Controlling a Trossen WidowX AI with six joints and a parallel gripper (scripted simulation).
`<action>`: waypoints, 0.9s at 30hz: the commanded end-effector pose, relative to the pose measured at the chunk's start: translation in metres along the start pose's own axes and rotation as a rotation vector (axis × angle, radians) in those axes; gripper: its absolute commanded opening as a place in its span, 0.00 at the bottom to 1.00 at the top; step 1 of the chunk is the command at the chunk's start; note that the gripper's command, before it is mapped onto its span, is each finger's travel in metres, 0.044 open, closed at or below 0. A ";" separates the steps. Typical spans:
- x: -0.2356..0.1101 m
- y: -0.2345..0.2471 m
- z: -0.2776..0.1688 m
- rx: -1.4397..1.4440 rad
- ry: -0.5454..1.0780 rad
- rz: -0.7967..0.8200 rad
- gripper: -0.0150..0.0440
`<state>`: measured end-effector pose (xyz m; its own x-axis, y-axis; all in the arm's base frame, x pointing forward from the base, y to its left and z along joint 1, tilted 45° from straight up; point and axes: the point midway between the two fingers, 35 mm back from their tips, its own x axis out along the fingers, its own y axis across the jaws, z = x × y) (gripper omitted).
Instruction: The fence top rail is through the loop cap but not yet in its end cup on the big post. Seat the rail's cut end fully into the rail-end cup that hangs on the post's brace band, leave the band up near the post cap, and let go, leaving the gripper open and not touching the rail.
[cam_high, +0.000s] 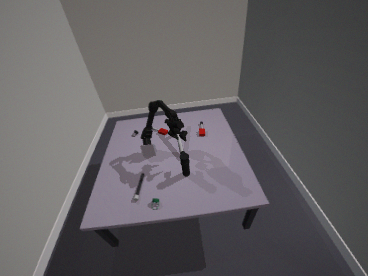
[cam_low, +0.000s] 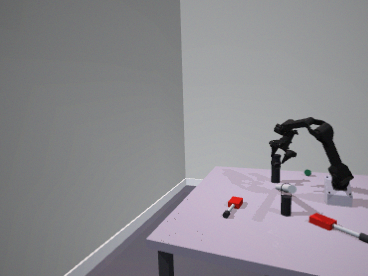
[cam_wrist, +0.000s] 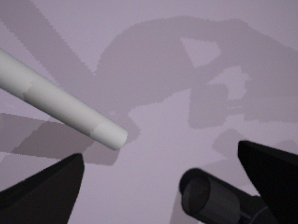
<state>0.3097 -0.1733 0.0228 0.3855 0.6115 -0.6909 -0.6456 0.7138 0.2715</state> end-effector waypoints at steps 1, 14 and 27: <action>-0.039 0.044 0.036 0.775 -0.101 -0.062 1.00; -0.044 0.051 0.040 0.918 -0.123 -0.065 1.00; -0.043 0.052 0.040 0.934 -0.118 -0.061 1.00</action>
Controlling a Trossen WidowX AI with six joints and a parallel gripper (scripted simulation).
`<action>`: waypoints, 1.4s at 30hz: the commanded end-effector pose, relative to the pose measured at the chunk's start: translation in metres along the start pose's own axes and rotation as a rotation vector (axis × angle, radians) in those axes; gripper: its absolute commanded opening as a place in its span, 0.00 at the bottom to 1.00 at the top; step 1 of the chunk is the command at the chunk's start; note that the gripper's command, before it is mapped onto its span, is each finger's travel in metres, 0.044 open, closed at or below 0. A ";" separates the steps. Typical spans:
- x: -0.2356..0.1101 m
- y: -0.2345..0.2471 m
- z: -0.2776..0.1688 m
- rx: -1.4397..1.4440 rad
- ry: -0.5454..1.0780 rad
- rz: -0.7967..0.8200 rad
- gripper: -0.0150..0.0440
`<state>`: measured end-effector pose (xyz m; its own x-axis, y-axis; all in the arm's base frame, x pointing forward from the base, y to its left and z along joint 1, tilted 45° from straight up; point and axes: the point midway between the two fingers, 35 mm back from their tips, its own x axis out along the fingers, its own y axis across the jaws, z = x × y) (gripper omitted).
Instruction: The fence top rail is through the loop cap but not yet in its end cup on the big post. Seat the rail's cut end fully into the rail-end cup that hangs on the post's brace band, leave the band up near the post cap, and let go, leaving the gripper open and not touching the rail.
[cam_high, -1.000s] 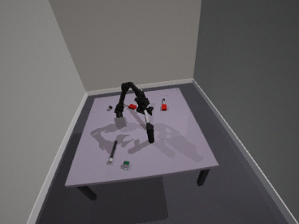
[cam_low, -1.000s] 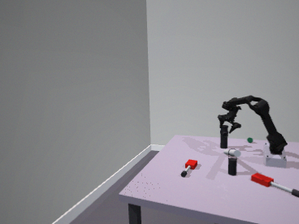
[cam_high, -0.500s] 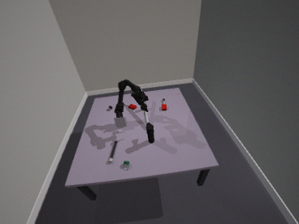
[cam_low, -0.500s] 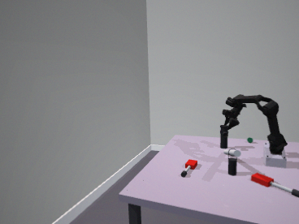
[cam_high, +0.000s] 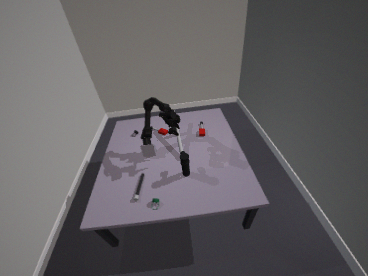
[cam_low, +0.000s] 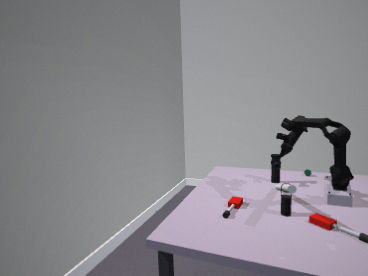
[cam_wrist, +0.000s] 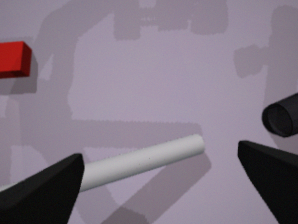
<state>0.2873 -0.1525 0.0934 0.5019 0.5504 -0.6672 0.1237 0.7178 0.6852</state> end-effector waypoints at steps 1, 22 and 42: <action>0.003 0.004 -0.003 0.063 0.016 0.009 1.00; 0.084 0.044 -0.047 1.332 0.448 -0.338 1.00; 0.113 0.045 -0.063 1.332 0.449 -0.337 1.00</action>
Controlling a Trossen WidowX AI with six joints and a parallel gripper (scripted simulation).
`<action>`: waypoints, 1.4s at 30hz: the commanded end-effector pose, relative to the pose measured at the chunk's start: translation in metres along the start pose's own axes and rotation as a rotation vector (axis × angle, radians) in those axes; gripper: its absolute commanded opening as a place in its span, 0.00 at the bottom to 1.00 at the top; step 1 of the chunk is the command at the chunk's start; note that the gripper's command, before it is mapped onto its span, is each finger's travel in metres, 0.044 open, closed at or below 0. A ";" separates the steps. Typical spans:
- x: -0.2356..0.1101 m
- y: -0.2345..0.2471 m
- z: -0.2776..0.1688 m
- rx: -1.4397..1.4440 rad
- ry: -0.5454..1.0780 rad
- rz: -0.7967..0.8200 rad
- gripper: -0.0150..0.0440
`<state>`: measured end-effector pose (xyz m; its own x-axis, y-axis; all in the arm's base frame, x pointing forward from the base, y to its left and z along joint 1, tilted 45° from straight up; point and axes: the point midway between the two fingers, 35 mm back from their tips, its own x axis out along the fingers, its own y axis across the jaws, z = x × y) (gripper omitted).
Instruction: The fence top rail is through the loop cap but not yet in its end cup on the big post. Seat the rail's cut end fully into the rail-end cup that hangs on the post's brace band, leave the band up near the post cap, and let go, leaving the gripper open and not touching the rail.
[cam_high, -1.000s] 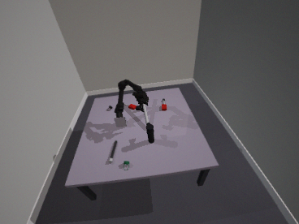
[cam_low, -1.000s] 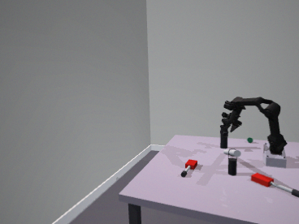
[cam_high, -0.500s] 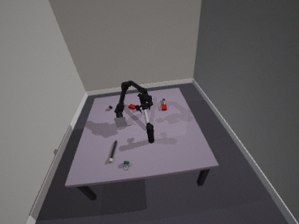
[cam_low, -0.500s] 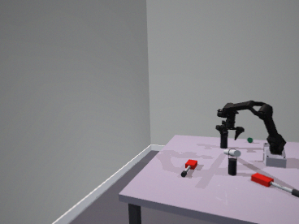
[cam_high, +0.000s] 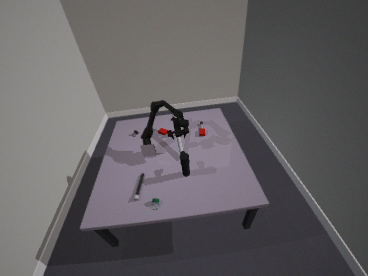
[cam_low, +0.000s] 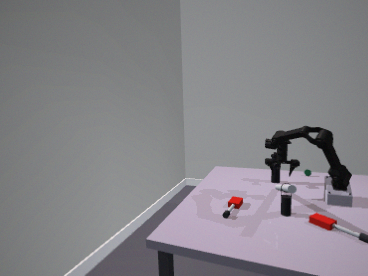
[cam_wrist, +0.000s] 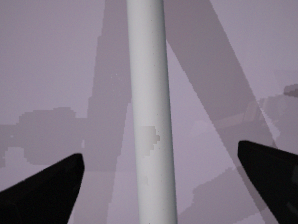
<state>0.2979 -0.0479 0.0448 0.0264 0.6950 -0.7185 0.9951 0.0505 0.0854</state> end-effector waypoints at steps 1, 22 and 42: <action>0.024 -0.003 -0.003 0.009 0.012 -0.012 1.00; 0.051 -0.002 -0.003 0.009 0.012 -0.011 1.00; 0.084 -0.003 -0.003 0.008 0.013 -0.011 1.00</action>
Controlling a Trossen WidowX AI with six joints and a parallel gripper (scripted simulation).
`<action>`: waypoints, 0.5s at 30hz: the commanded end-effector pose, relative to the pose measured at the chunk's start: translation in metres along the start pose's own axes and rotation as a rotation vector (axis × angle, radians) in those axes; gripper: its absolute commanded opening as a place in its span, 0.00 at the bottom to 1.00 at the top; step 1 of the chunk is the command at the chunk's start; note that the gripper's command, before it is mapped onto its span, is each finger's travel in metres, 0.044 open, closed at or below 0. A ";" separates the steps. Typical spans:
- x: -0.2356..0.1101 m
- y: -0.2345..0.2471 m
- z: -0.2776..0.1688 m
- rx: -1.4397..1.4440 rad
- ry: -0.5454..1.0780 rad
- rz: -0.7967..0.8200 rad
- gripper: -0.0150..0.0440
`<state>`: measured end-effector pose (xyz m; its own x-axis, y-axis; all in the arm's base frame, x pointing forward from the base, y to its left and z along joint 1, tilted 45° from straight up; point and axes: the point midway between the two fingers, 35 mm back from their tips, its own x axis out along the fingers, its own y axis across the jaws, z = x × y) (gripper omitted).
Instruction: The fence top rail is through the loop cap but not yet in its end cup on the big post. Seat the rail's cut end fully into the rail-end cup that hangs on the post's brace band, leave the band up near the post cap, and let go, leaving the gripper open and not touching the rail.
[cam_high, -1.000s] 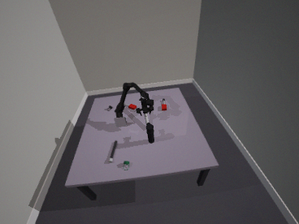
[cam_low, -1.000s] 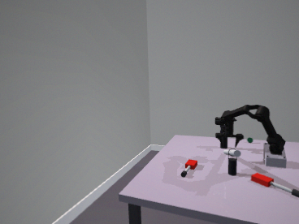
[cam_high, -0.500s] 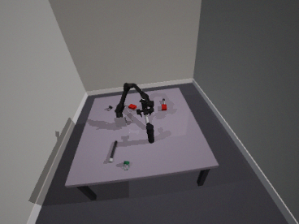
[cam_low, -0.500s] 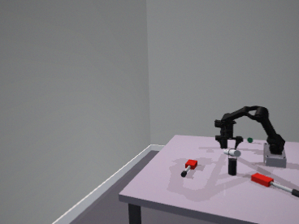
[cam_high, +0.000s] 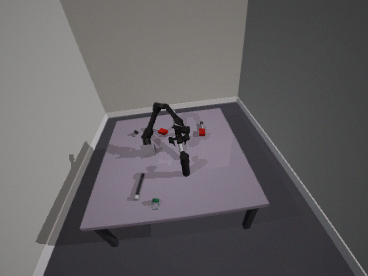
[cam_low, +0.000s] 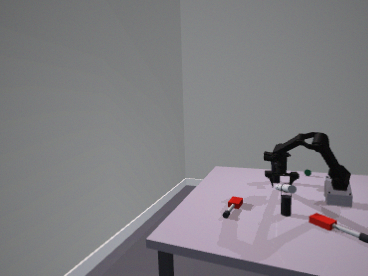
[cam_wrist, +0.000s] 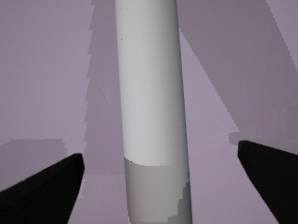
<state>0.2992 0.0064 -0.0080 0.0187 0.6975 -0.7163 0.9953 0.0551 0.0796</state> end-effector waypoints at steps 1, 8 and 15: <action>0.010 -0.002 -0.001 0.008 0.009 -0.004 1.00; 0.021 -0.003 -0.002 0.008 0.011 -0.004 1.00; 0.023 -0.003 -0.002 0.008 0.011 -0.004 0.87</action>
<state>0.2977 0.0214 -0.0219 0.0157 0.7003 -0.7137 0.9955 0.0561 0.0769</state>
